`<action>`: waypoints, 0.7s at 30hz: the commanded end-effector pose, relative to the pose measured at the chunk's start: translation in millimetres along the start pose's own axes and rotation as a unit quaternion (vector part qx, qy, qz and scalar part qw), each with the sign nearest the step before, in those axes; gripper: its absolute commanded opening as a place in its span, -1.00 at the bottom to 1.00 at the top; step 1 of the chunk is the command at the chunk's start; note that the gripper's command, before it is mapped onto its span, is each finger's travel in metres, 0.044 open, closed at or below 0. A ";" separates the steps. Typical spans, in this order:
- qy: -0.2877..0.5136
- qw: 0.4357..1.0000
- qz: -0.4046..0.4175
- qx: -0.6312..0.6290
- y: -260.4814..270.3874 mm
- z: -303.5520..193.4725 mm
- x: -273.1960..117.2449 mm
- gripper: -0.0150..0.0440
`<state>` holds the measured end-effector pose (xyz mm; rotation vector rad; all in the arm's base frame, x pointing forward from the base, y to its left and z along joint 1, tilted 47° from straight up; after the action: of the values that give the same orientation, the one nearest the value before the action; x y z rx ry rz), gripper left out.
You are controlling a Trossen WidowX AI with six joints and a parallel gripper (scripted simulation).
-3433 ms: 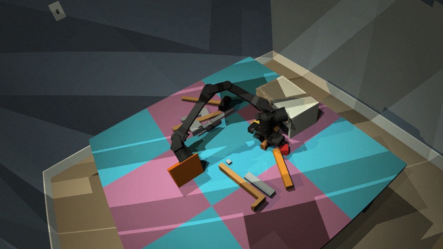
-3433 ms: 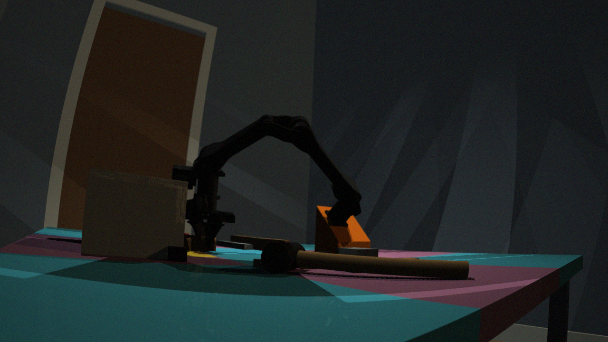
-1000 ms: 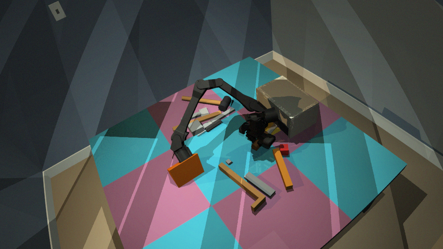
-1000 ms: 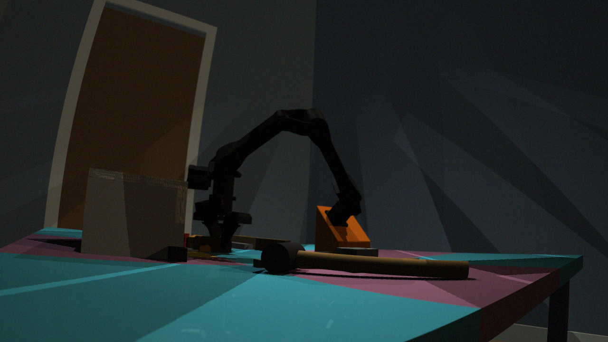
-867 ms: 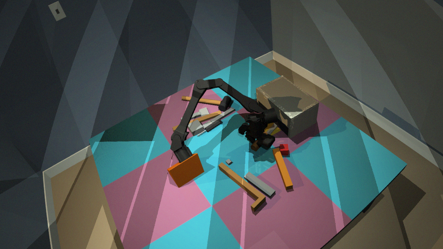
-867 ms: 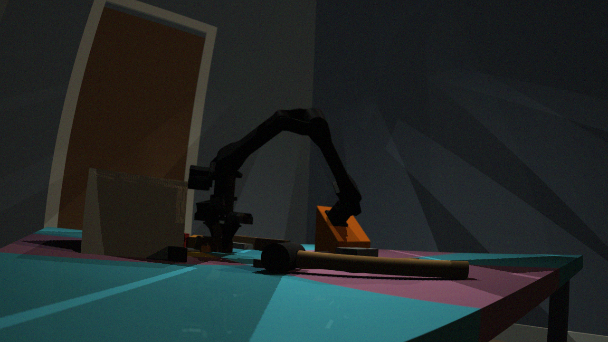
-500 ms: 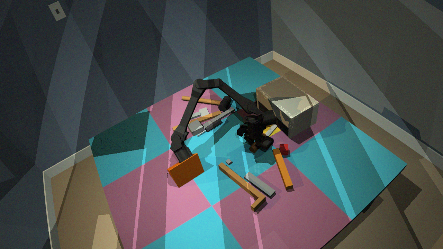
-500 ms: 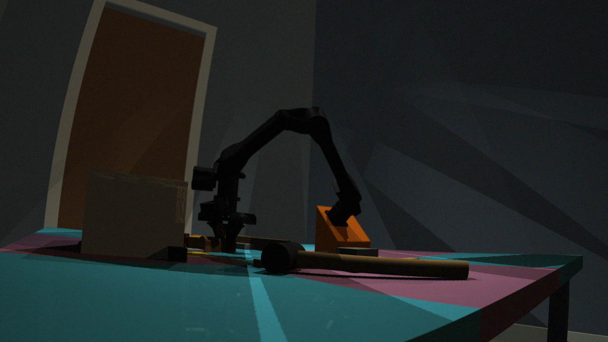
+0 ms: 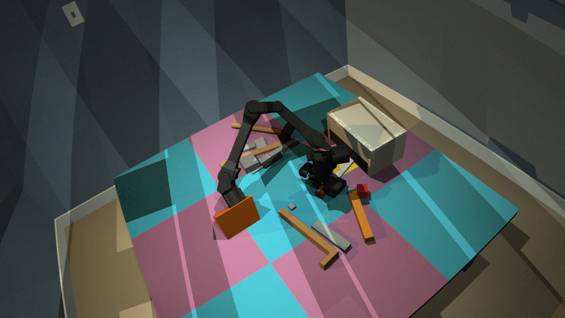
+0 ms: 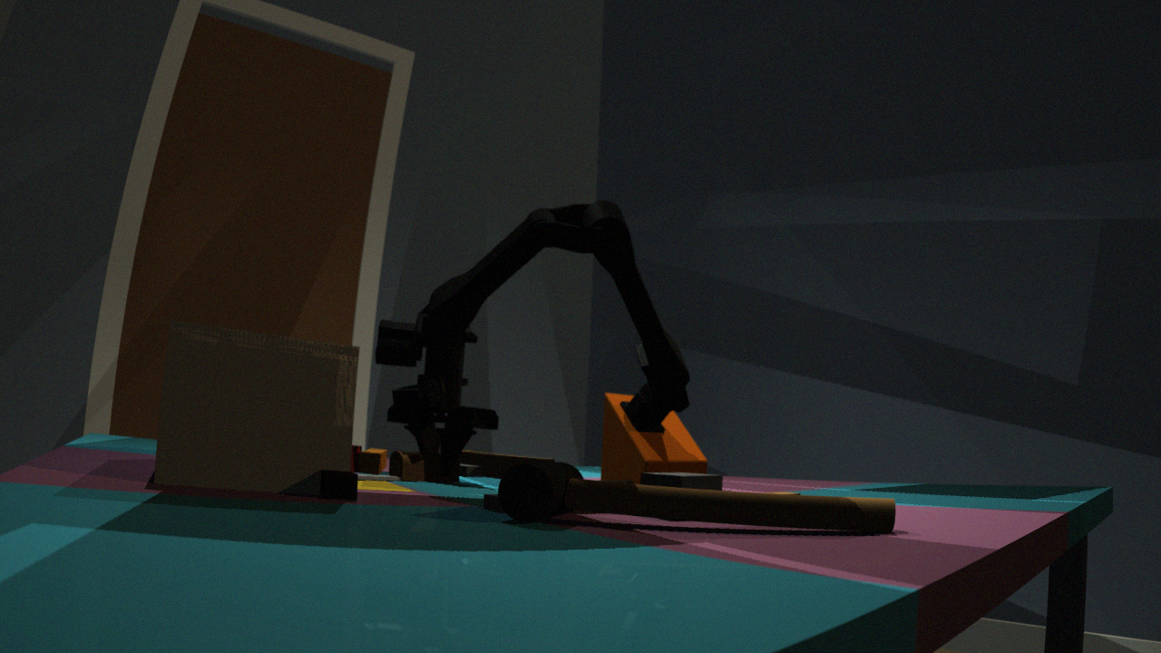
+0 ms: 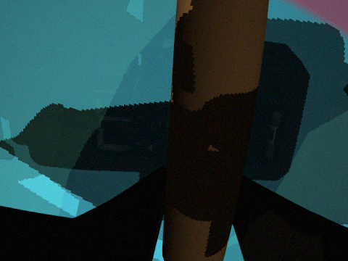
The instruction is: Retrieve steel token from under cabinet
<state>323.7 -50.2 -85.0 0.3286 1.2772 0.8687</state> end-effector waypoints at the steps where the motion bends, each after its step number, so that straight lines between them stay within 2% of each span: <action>1: 0.002 1.000 0.001 0.000 1.0 -7.6 0.9 -0.49; 21: 0.002 1.000 0.001 0.000 2.9 -37.0 0.8 -0.49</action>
<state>295.1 -56.3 -92.8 0.3279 1.2789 0.8677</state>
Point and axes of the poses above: the point midway between the two fingers, 35 mm back from their tips, its own x axis out along the fingers, its own y axis across the jaws, z = x × y, the point moved 4 cm from there along -x, back along the fingers, and after that the axes turned 7 degrees about -x, right-handed, at the moved point
